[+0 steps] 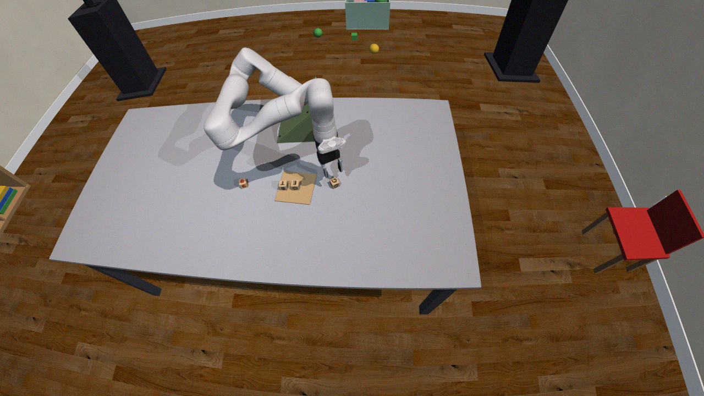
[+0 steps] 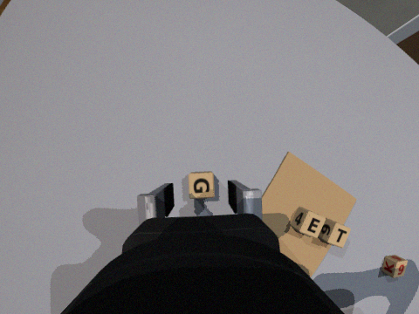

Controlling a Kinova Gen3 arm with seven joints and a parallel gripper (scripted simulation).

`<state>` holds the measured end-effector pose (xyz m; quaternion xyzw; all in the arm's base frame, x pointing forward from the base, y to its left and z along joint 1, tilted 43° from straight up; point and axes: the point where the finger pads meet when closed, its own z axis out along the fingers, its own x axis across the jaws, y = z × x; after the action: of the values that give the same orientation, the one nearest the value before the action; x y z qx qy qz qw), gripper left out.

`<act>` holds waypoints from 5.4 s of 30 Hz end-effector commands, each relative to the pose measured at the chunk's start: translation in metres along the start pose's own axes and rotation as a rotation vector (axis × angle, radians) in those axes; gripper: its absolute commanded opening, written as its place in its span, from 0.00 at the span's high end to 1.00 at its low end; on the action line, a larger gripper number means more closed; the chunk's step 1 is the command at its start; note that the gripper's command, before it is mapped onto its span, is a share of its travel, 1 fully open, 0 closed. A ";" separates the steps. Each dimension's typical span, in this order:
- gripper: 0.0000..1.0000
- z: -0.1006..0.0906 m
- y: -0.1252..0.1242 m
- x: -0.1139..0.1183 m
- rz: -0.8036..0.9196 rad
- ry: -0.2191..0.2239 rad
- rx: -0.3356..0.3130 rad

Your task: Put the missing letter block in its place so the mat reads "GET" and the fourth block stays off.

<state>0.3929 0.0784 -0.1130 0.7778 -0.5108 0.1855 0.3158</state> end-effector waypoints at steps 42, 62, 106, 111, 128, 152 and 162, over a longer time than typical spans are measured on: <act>0.00 0.043 -0.001 0.000 0.000 -0.001 -0.002; 0.00 0.043 -0.001 0.000 0.000 -0.001 -0.002; 0.00 0.043 -0.001 0.000 0.000 -0.001 -0.002; 0.00 0.043 -0.001 0.000 0.000 -0.001 -0.002; 0.00 0.043 -0.001 0.000 0.000 -0.001 -0.002; 0.00 0.070 -0.001 0.000 0.000 -0.001 -0.002; 0.00 0.079 -0.001 0.000 0.000 -0.001 -0.002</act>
<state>0.3915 0.0249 -0.1708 0.7777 -0.5107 0.1852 0.3163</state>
